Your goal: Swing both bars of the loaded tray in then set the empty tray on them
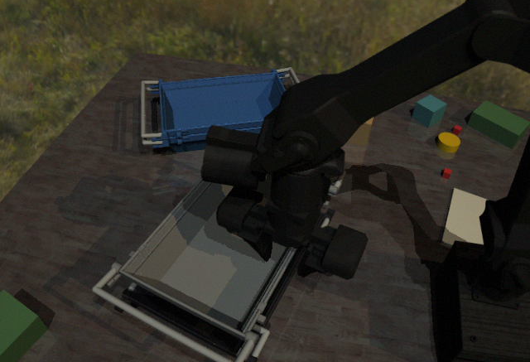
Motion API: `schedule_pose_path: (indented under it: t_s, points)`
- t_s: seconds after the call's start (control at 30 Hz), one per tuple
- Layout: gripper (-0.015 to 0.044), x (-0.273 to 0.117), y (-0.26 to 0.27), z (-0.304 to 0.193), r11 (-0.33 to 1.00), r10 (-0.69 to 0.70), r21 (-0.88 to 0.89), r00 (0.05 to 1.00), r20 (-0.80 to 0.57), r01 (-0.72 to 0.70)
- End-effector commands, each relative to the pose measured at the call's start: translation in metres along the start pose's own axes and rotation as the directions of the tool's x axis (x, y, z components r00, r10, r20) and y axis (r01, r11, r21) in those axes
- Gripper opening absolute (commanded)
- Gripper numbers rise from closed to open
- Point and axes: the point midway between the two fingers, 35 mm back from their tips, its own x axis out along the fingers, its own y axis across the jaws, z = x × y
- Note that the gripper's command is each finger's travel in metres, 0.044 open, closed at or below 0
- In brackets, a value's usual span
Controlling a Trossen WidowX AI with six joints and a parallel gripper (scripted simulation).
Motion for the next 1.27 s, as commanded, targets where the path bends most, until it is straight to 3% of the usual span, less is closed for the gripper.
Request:
schedule_pose_path:
  t_s: [0.0, 0.27, 0.6, 1.1, 1.23]
  points:
    - [0.0323, 0.002, -0.002, 0.0, 1.0, -0.01, 0.0, 1.0, -0.001, 0.01]
    - [0.044, 0.002, -0.002, 0.0, 1.0, -0.01, 0.0, 1.0, -0.001, 0.01]
    - [0.044, -0.009, 0.002, 0.0, 1.0, -0.002, 0.0, 1.0, 0.0, 0.002]
    - [0.044, -0.106, 0.002, 0.0, 1.0, -0.009, 0.0, 1.0, 0.0, 0.009]
    - [0.044, -0.11, 0.002, 0.0, 1.0, -0.009, 0.0, 1.0, 0.0, 0.009]
